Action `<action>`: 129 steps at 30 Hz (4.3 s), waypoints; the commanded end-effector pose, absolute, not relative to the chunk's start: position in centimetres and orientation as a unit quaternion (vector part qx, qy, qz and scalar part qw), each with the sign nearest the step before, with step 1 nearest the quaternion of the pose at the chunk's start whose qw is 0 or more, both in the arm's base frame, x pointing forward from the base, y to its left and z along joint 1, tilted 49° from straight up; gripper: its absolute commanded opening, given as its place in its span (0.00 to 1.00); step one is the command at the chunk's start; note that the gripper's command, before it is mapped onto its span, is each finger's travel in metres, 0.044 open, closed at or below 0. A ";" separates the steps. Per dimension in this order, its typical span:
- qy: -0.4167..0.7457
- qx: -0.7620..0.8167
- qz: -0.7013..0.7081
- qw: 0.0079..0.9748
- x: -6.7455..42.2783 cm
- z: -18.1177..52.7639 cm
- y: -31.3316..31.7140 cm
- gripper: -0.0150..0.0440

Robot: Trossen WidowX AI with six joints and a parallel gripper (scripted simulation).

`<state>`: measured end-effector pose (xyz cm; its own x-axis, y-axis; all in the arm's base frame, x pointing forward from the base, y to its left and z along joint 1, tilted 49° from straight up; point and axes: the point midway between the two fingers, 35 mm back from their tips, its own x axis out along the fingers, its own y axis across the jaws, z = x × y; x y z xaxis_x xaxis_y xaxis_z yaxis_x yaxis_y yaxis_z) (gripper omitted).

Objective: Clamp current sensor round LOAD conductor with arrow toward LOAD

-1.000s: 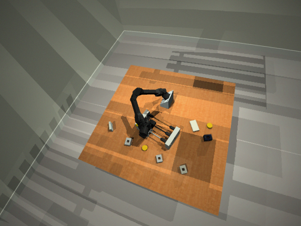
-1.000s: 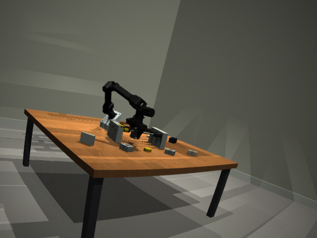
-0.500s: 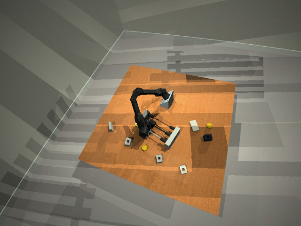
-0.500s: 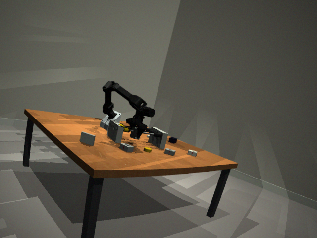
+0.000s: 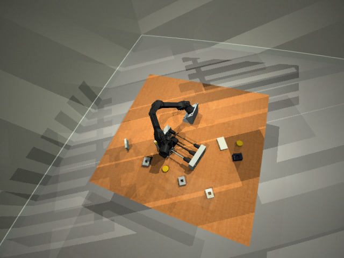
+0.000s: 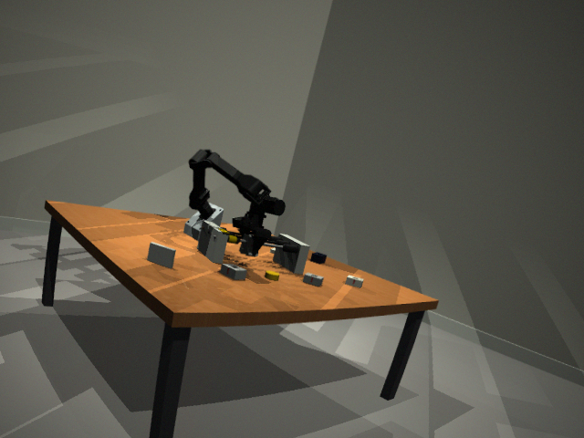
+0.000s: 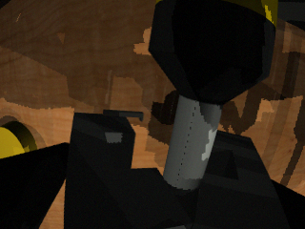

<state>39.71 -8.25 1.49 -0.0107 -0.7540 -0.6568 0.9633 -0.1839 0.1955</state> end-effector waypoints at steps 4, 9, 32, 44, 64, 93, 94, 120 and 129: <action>0.157 0.334 -0.693 0.619 39.7 1.5 -8.3 0.94; 0.157 0.334 -0.693 0.619 39.7 1.5 -8.3 0.89; 0.157 0.334 -0.693 0.619 39.7 1.5 -8.3 0.30; 0.157 0.334 -0.693 0.619 39.7 1.5 -8.3 0.25; 0.157 0.334 -0.693 0.619 39.7 1.5 -8.3 0.25; 0.136 0.343 -0.654 0.661 39.9 2.3 -7.3 0.25; 0.133 0.344 -0.650 0.665 39.9 2.4 -7.2 0.25; 0.119 0.348 -0.627 0.687 39.9 2.9 -6.6 0.25; 0.119 0.348 -0.627 0.687 39.9 2.9 -6.6 0.25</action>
<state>39.68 -7.08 2.77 0.1729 -0.7813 -0.5997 0.9450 -0.0401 0.3247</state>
